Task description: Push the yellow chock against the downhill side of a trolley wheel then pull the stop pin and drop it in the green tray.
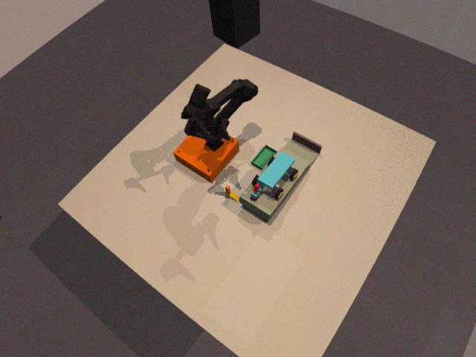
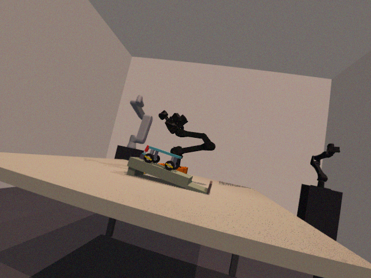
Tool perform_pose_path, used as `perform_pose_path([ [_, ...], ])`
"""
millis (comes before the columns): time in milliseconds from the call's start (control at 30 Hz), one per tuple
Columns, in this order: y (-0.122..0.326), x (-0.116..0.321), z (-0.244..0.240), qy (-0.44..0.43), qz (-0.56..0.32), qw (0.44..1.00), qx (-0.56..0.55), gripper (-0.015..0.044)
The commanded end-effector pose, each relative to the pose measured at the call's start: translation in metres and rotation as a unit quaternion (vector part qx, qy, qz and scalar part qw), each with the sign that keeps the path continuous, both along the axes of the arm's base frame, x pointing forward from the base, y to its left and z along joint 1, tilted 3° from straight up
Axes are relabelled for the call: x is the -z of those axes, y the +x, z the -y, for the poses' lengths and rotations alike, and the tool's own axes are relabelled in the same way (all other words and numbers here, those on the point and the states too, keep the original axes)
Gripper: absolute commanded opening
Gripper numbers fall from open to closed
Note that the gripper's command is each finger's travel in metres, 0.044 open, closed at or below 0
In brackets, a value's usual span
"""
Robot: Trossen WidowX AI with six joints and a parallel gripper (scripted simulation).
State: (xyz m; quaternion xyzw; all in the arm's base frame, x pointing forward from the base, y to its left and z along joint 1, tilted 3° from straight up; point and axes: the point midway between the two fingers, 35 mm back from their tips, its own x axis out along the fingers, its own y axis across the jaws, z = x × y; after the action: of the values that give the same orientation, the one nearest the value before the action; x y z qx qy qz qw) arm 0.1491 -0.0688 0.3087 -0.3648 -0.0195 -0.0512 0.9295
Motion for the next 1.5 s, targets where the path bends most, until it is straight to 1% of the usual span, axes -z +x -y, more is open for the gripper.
perform_pose_path([
  [0,0.0,-0.001,0.001,0.0,0.002,1.0,0.0,0.0374],
  [233,0.011,-0.015,0.037,0.003,0.034,0.999,0.025,0.019],
  [400,0.026,-0.009,0.066,0.006,0.016,0.998,0.056,0.019],
  [567,0.046,0.011,0.089,0.0,-0.042,0.996,0.083,0.019],
  [767,0.07,0.05,0.104,-0.027,-0.156,0.983,0.09,0.019],
  [933,0.085,0.089,0.103,-0.071,-0.274,0.957,0.064,0.019],
  [1067,0.091,0.122,0.094,-0.121,-0.374,0.919,0.018,0.019],
  [1200,0.09,0.152,0.081,-0.181,-0.47,0.863,-0.05,0.019],
  [1333,0.083,0.177,0.066,-0.247,-0.552,0.784,-0.139,0.019],
  [1467,0.07,0.196,0.051,-0.315,-0.614,0.682,-0.243,0.019],
])
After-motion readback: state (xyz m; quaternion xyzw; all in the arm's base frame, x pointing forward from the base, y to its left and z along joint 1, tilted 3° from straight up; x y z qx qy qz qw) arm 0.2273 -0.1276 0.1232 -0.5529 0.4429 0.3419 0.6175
